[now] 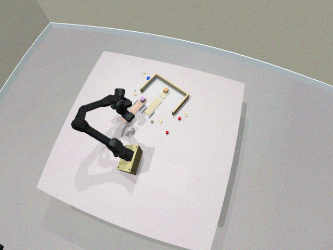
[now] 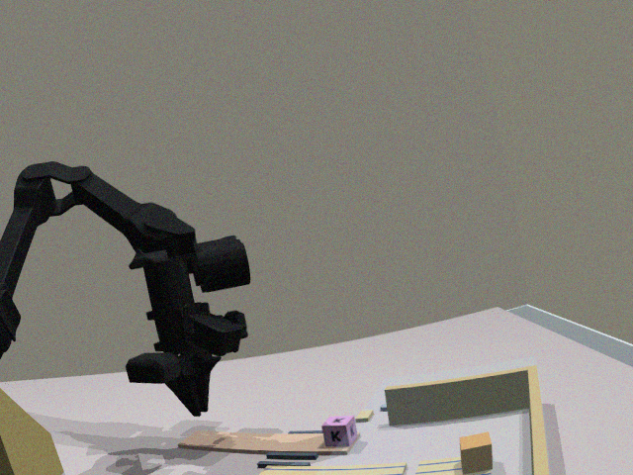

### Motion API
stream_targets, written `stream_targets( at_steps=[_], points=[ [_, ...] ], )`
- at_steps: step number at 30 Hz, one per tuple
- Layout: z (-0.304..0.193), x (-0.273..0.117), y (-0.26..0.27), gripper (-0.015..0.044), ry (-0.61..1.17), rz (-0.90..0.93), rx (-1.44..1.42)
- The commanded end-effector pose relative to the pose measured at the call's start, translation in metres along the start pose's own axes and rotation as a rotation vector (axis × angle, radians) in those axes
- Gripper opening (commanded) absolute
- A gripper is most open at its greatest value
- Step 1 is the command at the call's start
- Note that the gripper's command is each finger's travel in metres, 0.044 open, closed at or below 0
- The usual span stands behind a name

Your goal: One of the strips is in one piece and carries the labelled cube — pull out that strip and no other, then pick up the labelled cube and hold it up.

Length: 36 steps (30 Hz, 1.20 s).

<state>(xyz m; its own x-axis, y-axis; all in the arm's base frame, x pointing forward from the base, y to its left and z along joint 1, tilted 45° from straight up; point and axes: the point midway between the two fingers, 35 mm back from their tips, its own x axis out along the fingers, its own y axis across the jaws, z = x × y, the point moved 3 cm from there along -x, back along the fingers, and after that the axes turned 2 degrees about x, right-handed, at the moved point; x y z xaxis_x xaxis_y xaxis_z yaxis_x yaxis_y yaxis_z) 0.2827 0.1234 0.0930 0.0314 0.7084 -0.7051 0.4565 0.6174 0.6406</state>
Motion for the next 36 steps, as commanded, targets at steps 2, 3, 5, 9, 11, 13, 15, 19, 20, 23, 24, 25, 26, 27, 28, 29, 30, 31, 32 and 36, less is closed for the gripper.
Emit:
stream_targets(
  at_steps=[2, 3, 5, 9, 11, 13, 15, 19, 20, 23, 24, 25, 26, 27, 28, 29, 30, 31, 32, 36],
  points=[
    [0.019, -0.002, 0.001, 0.0184, 0.003, 0.003, 0.019],
    [0.023, -0.003, 0.002, 0.0210, 0.003, 0.003, 0.019],
    [0.031, -0.004, 0.002, 0.0262, 0.003, 0.003, 0.019],
    [0.045, -0.006, 0.002, 0.0367, 0.002, 0.002, 0.018],
    [0.053, -0.007, 0.003, 0.0420, 0.002, 0.002, 0.018],
    [0.060, -0.008, 0.003, 0.0440, 0.002, 0.002, 0.018],
    [0.067, -0.009, 0.004, 0.0440, 0.001, 0.002, 0.017],
    [0.082, -0.011, 0.005, 0.0440, 0.001, 0.002, 0.017],
    [0.086, -0.012, 0.005, 0.0440, 0.000, 0.002, 0.017],
    [0.096, -0.013, 0.006, 0.0440, 0.000, 0.002, 0.016],
    [0.100, -0.014, 0.007, 0.0440, 0.000, 0.002, 0.016],
    [0.104, -0.015, 0.007, 0.0440, 0.000, 0.002, 0.016],
    [0.108, -0.015, 0.007, 0.0440, -0.001, 0.002, 0.016],
    [0.111, -0.016, 0.008, 0.0440, -0.001, 0.002, 0.016],
    [0.115, -0.016, 0.008, 0.0440, -0.001, 0.002, 0.015],
    [0.118, -0.017, 0.008, 0.0440, -0.001, 0.002, 0.015],
    [0.122, -0.017, 0.009, 0.0440, -0.001, 0.002, 0.015],
    [0.126, -0.017, 0.009, 0.0440, -0.001, 0.002, 0.015],
    [0.130, -0.018, 0.009, 0.0440, -0.002, 0.002, 0.015],
    [0.144, -0.020, 0.011, 0.0440, -0.002, 0.002, 0.014]
  ],
)
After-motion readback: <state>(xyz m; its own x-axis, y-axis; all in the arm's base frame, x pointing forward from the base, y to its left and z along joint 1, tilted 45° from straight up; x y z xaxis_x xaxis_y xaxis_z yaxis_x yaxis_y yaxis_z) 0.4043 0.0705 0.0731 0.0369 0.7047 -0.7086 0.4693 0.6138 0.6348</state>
